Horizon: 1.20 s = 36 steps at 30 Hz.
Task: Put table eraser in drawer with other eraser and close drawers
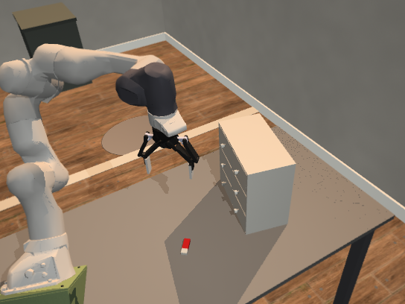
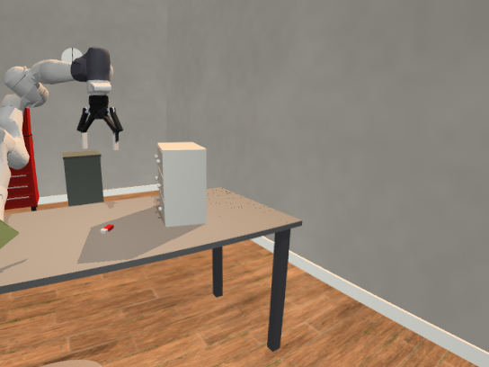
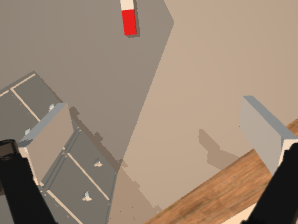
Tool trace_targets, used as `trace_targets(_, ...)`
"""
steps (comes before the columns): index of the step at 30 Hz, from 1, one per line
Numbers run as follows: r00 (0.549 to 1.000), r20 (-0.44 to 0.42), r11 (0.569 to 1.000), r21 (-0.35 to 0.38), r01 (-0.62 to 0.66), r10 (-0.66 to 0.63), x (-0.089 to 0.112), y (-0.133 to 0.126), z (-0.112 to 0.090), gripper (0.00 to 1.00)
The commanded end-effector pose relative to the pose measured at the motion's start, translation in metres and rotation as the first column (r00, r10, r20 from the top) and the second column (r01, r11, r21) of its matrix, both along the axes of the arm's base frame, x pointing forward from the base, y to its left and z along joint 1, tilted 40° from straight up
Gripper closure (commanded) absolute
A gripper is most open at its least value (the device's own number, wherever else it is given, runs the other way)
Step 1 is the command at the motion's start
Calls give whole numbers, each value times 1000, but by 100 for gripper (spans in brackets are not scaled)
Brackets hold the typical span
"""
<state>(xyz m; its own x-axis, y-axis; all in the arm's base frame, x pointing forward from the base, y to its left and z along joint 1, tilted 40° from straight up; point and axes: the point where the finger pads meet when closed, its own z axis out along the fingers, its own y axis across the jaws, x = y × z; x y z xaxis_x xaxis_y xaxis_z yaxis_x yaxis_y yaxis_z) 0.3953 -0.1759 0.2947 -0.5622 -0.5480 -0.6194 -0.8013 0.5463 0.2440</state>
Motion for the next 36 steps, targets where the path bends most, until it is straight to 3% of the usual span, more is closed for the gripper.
trace_targets(1,962,-171,976,15,219,-213,5,1,-5,0)
trace_targets(3,962,-171,976,15,219,-213,5,1,-5,0)
trace_targets(18,767,-435,851,1,525,-472,12,20,-29,0)
trace_targets(20,767,-435,851,1,525,-472,12,20,-29,0)
trace_targets(29,624,-545,760,-39,649,-560,16,29,-39,0)
trace_targets(36,553,-589,715,-61,696,-589,17,33,-44,0)
